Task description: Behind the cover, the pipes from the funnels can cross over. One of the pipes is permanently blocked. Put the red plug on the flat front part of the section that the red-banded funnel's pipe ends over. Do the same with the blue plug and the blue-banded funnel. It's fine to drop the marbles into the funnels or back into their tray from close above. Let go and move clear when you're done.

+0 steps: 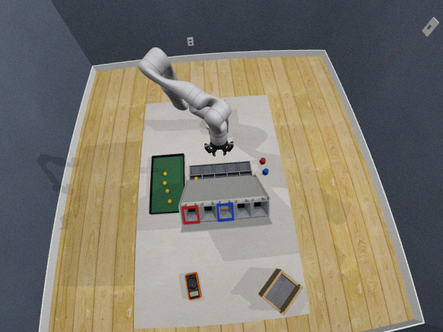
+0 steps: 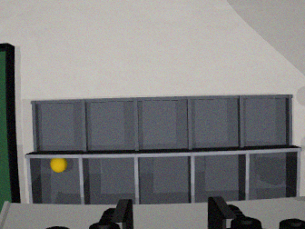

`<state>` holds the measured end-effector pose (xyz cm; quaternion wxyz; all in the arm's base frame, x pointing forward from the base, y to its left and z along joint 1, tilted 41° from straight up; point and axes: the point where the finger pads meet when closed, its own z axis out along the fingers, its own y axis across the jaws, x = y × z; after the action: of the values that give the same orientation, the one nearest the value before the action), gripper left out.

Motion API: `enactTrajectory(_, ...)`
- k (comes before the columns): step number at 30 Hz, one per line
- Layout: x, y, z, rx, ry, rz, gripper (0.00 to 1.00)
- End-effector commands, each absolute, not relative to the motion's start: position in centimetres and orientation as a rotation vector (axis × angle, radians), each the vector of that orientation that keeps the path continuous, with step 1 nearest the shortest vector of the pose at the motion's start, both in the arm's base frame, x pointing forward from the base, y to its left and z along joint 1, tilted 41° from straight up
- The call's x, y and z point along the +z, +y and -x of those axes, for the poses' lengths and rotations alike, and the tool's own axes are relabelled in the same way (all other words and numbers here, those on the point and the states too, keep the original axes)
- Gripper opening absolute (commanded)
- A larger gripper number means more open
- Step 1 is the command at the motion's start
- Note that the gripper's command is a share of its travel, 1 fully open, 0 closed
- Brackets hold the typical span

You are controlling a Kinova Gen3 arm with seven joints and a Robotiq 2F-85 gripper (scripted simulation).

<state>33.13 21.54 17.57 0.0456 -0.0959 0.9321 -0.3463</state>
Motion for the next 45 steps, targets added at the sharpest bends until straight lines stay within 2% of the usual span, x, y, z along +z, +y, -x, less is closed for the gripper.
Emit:
enactTrajectory(1,17.6,21.6,-33.1,-1.055,2.846,0.294,0.50)
enactTrajectory(11,17.6,21.6,-33.1,-1.055,2.846,0.294,0.50)
enactTrajectory(12,18.8,14.8,-34.2,-1.047,2.844,0.294,0.50)
enactTrajectory(15,19.0,13.4,-34.3,-1.047,2.844,0.294,0.50)
enactTrajectory(19,20.1,7.3,-35.4,-1.047,2.844,0.294,0.50)
enactTrajectory(28,20.2,7.0,-35.4,-1.047,2.844,0.294,0.50)
enactTrajectory(29,21.1,2.3,-36.2,-1.069,2.843,0.288,0.50)
enactTrajectory(45,21.1,2.3,-36.2,-1.069,2.843,0.288,0.50)
